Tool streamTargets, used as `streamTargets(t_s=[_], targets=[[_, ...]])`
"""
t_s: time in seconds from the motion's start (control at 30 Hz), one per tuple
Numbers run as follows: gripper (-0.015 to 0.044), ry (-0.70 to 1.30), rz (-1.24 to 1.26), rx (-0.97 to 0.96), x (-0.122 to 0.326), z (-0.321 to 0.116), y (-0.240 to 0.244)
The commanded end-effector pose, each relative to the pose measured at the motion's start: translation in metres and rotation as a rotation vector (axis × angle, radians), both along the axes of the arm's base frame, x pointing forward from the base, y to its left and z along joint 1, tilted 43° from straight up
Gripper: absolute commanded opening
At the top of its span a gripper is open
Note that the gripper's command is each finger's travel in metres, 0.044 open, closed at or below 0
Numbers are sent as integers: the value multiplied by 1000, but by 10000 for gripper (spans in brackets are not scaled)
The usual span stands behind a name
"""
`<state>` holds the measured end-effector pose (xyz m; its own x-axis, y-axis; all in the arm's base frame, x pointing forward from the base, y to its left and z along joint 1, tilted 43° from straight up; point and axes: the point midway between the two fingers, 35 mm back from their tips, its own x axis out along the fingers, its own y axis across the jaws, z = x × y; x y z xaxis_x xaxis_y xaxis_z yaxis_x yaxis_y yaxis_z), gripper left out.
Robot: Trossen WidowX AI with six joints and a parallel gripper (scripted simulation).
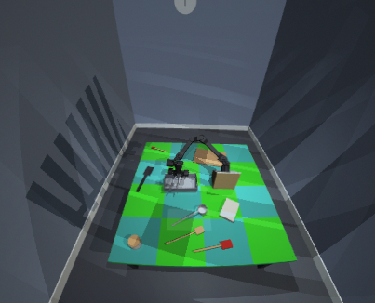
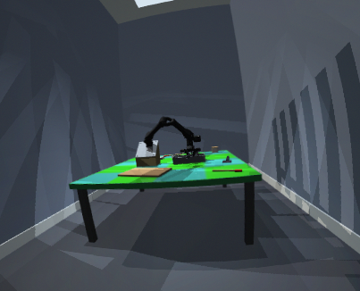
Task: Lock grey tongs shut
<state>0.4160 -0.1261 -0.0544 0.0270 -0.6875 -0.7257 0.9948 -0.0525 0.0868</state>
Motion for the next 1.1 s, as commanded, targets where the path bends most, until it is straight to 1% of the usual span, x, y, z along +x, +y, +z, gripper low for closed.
streamTargets(t_s=[0.0, 0.73, 0.93, 1.07], targets=[[161, -3, 2, 0, 1, 1, 1], [15, -3, 2, 0, 1, 1, 1], [-143, -3, 2, 0, 1, 1, 1], [-150, -3, 4, 5, 4, 20, 21]])
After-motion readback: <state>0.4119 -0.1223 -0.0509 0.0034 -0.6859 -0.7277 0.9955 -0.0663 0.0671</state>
